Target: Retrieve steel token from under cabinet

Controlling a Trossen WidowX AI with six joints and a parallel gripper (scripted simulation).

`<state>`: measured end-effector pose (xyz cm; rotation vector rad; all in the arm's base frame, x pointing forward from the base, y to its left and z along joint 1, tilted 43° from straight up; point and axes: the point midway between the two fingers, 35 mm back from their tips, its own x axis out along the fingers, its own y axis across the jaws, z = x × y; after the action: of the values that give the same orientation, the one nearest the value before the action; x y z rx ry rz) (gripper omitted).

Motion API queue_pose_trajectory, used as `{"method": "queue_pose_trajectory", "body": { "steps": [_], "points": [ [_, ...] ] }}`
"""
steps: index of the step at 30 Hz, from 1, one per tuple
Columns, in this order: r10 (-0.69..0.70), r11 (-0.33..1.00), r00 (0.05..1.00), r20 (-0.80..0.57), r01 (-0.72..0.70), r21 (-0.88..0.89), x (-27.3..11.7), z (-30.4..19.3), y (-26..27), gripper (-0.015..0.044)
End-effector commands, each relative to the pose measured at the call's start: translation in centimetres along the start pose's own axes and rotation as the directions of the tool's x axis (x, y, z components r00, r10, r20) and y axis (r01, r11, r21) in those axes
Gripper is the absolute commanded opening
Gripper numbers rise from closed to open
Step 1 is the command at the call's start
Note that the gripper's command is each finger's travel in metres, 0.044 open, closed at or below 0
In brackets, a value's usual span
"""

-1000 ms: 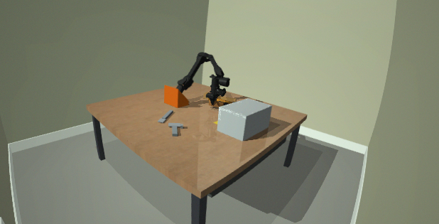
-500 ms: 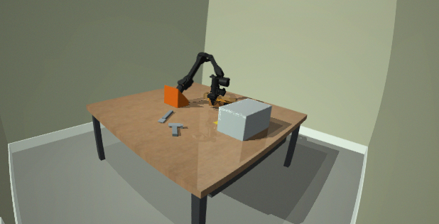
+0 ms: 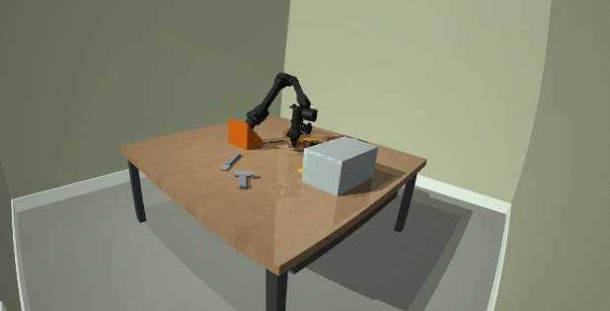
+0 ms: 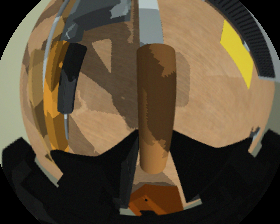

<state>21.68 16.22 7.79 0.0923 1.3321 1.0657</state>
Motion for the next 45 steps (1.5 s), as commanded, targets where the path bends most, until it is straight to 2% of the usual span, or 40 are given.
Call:
{"method": "queue_pose_trajectory", "body": {
  "steps": [1, 45],
  "points": [
    [0.001, 1.0, 1.0, 0.016, -0.001, -0.006, -0.3, 0.1, -0.5, 0.0],
    [-0.002, 1.0, 1.0, 0.015, 0.002, -0.016, -0.2, -1.6, -6.0, 0.0]
  ]
}}
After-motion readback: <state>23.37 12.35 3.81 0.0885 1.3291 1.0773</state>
